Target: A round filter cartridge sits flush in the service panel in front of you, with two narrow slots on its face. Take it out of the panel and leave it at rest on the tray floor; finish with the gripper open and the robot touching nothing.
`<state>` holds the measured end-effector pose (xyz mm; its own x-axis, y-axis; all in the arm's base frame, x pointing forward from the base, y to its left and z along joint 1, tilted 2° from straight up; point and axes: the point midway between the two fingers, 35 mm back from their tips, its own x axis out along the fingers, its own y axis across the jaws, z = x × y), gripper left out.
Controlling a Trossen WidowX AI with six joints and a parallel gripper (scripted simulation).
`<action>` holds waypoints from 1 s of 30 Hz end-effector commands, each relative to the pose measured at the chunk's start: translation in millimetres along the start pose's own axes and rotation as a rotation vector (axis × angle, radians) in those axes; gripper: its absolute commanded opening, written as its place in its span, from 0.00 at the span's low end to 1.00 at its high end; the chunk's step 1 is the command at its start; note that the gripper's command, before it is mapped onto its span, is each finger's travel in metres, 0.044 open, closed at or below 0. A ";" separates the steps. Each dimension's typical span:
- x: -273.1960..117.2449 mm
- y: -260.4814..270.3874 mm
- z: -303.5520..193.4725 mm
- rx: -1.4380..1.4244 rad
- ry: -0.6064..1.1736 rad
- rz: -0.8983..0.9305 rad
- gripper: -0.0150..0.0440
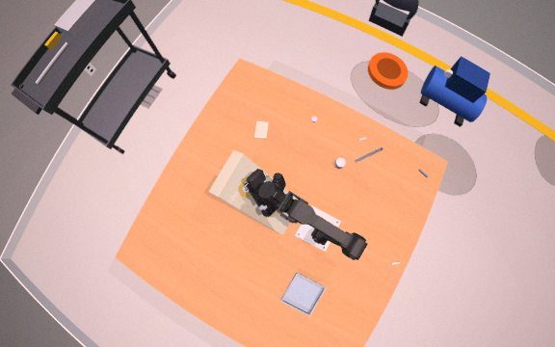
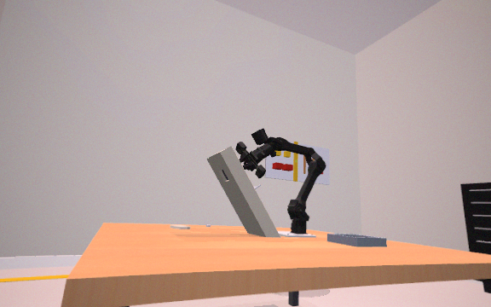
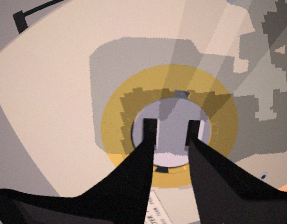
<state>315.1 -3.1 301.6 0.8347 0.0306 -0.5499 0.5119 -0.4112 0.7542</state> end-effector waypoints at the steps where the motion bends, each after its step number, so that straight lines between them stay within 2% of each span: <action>1: 3.8 -0.9 1.0 0.004 -0.005 -0.002 0.41; 30: 9.4 -0.8 1.4 0.004 -0.004 -0.002 0.41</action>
<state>320.4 -3.5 297.0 0.8334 0.0302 -0.5518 0.5135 -0.4116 0.7530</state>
